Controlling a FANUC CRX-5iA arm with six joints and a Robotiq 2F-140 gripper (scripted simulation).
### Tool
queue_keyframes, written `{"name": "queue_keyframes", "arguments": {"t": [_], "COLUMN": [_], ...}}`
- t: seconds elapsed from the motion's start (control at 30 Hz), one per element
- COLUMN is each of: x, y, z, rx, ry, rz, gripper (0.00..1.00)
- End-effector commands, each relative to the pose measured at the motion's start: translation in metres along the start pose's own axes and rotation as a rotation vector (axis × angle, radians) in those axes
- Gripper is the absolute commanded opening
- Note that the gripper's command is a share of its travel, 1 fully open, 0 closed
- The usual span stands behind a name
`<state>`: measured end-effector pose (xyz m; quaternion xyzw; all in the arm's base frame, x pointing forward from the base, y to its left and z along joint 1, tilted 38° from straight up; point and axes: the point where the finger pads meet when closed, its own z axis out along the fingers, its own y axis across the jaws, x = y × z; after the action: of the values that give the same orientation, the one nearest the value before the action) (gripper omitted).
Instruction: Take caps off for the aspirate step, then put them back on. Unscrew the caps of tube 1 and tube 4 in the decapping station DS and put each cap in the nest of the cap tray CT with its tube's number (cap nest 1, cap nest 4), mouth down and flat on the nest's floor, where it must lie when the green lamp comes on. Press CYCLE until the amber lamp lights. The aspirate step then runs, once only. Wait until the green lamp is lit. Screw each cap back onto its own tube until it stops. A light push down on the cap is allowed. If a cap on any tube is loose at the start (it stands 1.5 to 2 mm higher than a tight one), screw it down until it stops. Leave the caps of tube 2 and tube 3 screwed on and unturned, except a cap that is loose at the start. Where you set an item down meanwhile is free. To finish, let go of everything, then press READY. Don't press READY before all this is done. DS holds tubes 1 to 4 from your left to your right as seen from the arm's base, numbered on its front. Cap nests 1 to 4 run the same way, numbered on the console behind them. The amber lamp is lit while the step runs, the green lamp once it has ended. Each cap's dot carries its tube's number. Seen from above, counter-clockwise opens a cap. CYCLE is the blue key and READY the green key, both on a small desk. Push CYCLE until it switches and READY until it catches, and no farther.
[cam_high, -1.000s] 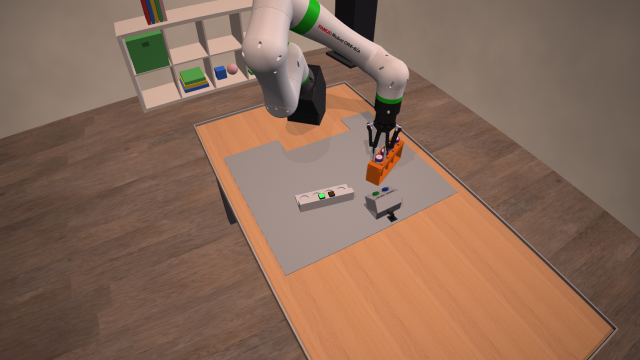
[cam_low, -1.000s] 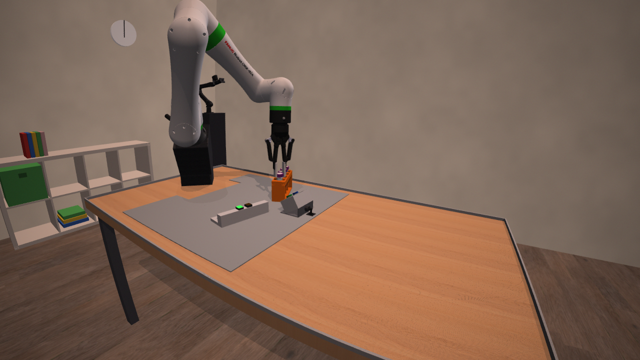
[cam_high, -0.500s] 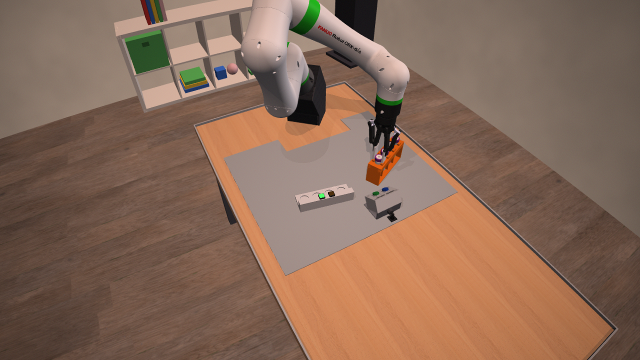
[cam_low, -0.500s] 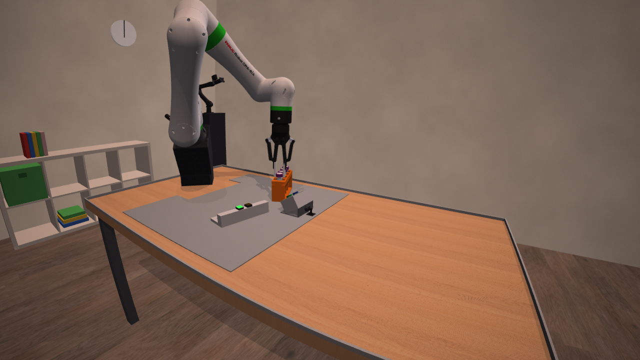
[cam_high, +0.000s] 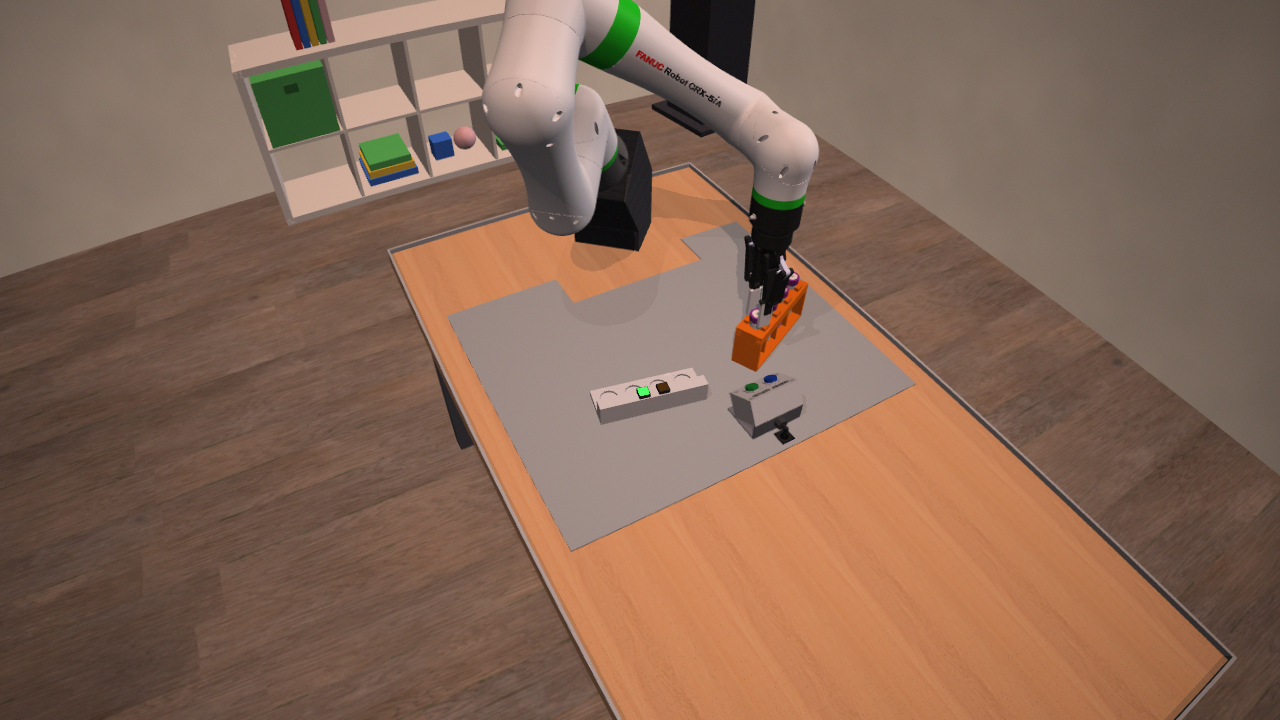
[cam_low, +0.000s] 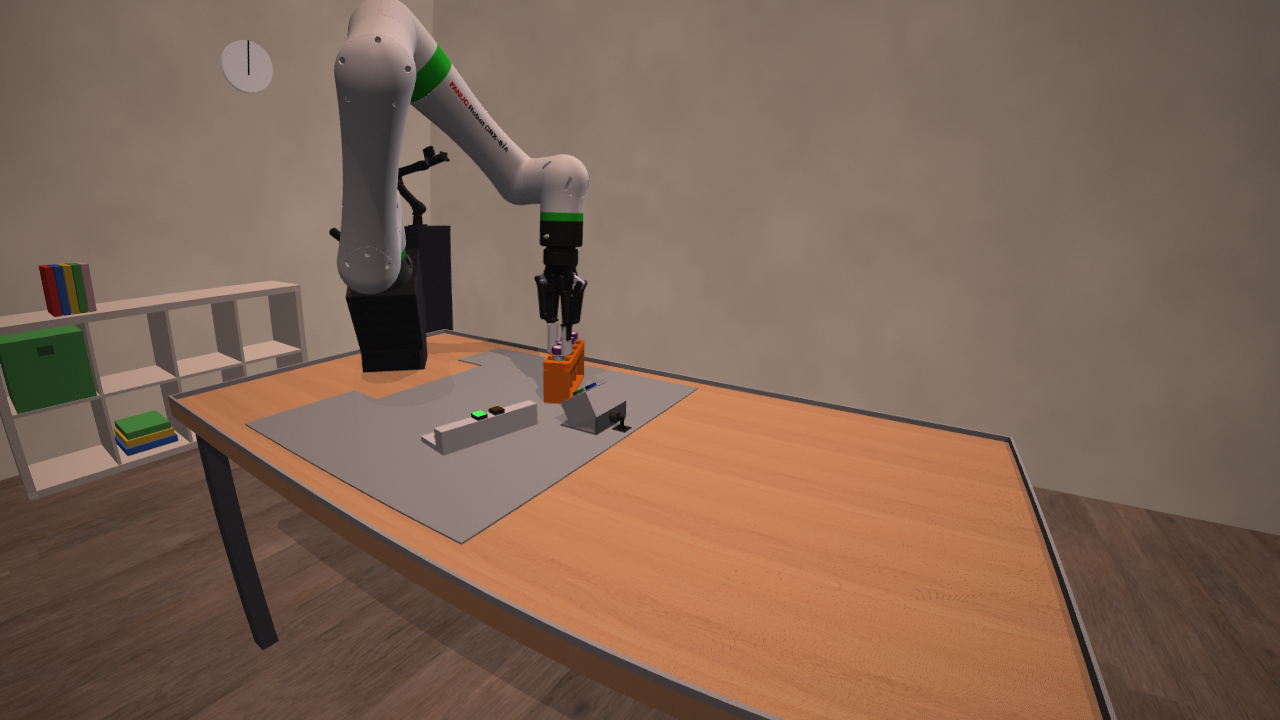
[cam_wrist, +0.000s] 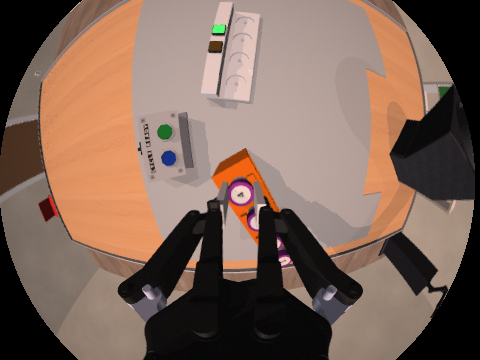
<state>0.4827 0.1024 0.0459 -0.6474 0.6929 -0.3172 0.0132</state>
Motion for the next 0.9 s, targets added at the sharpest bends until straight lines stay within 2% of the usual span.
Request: {"name": "queue_keyframes", "arguments": {"t": [0.0,0.03,0.43,0.7,0.77,0.87], "x": [-0.0001,-0.0001,-0.0001,-0.0001,-0.0001,-0.0001], "y": [0.0004,0.0004,0.0004,0.0004,0.0004,0.0004], "z": [0.0001,0.0001,0.0001,-0.0002,-0.0002,-0.0002], "rx": [0.014,0.014,0.014,0.013,0.013,0.013], "ry": [0.006,0.006,0.006,0.009,0.009,0.010], "rz": [0.023,0.023,0.023,-0.297,-0.297,-0.417], "gripper": [0.00,0.35,0.35,0.35,0.35,0.35]}}
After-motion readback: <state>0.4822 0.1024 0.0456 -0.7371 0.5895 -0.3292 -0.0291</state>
